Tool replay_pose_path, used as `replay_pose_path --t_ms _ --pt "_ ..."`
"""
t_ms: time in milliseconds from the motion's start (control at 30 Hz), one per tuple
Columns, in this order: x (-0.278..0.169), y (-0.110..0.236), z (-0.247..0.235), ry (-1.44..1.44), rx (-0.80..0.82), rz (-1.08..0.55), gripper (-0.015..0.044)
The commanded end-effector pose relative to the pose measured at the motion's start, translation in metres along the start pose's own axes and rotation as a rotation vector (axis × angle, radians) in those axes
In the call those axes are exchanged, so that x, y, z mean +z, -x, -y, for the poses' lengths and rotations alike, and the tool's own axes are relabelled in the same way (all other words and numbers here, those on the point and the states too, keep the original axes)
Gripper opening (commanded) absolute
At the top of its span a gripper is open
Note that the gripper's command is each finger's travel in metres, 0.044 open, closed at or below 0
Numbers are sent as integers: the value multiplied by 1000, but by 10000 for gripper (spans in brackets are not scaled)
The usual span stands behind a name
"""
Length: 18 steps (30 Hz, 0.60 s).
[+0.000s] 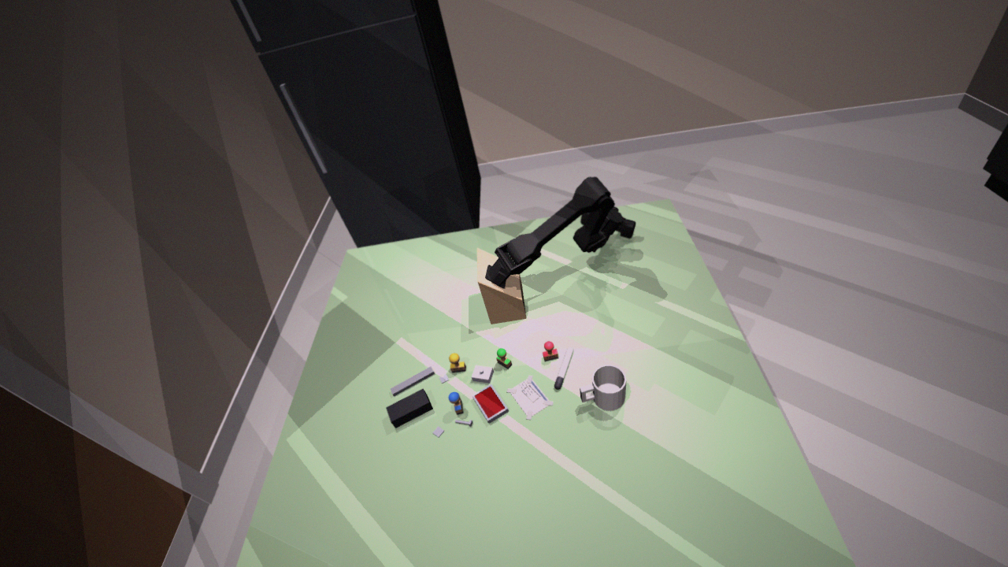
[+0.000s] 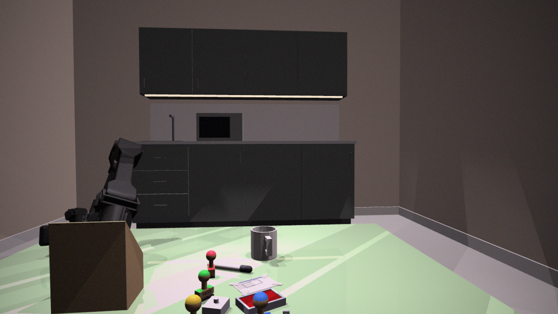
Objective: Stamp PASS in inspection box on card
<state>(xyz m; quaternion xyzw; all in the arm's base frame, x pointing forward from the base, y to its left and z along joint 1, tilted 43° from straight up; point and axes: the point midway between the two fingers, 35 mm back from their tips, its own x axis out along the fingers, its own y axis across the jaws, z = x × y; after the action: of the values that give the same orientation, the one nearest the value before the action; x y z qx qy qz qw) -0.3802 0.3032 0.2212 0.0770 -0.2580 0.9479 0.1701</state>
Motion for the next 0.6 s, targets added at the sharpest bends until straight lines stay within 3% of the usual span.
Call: replay_pose_path --t_ms 0,267,567 --pt "-7 24 58 49 -112 -57 213" --pt "-12 87 152 131 -301 -170 213" --pt "-5 181 238 223 -511 -314 213"
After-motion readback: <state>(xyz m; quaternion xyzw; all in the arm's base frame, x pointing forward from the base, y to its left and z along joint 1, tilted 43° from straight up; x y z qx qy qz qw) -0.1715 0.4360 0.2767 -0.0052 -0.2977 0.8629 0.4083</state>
